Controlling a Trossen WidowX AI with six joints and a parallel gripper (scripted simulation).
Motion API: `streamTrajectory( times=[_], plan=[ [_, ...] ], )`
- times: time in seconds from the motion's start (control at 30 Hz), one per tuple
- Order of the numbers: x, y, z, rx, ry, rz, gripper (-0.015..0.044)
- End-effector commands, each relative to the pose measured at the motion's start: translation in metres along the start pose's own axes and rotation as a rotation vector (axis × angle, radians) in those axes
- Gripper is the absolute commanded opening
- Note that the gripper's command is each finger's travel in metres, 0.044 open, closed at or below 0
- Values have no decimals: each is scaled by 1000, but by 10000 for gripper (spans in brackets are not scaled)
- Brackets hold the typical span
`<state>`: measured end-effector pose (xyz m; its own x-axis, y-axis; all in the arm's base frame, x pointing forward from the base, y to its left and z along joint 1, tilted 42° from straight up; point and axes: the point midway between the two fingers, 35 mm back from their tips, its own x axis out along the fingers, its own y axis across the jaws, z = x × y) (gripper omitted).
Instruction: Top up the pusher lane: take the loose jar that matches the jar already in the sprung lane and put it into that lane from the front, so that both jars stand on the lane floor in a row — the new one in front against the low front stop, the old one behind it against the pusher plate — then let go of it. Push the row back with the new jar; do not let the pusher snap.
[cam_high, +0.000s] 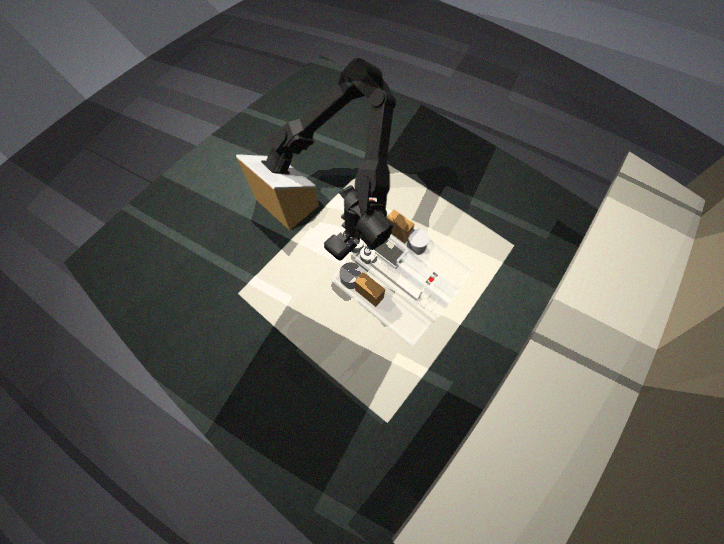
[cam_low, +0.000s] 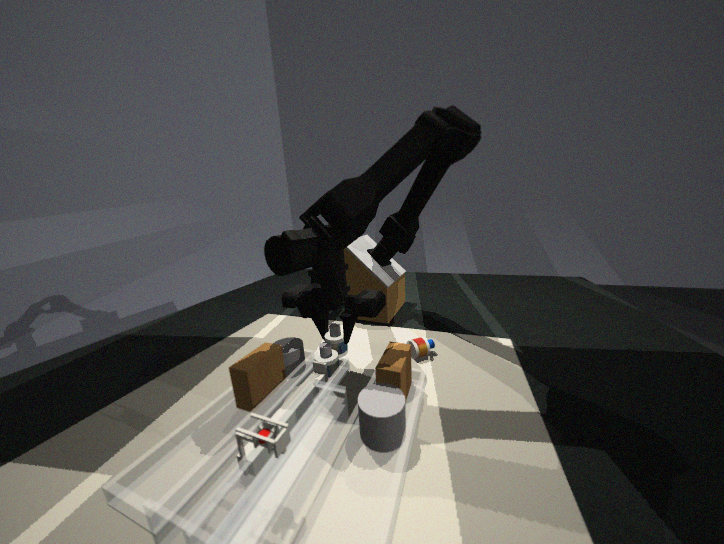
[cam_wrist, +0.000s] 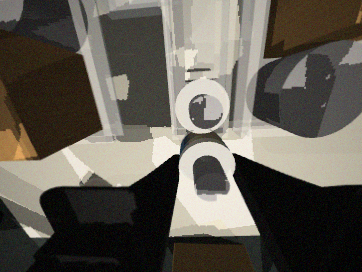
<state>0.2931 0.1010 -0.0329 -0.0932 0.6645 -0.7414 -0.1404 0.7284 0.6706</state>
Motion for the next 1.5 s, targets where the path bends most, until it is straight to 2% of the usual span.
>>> streamTrajectory(
  times=[0.0,1.47],
  plan=[
    [-2,2,11,-17,-22,2,0],
    [-4,4,31,-18,-23,2,0]
  ],
)
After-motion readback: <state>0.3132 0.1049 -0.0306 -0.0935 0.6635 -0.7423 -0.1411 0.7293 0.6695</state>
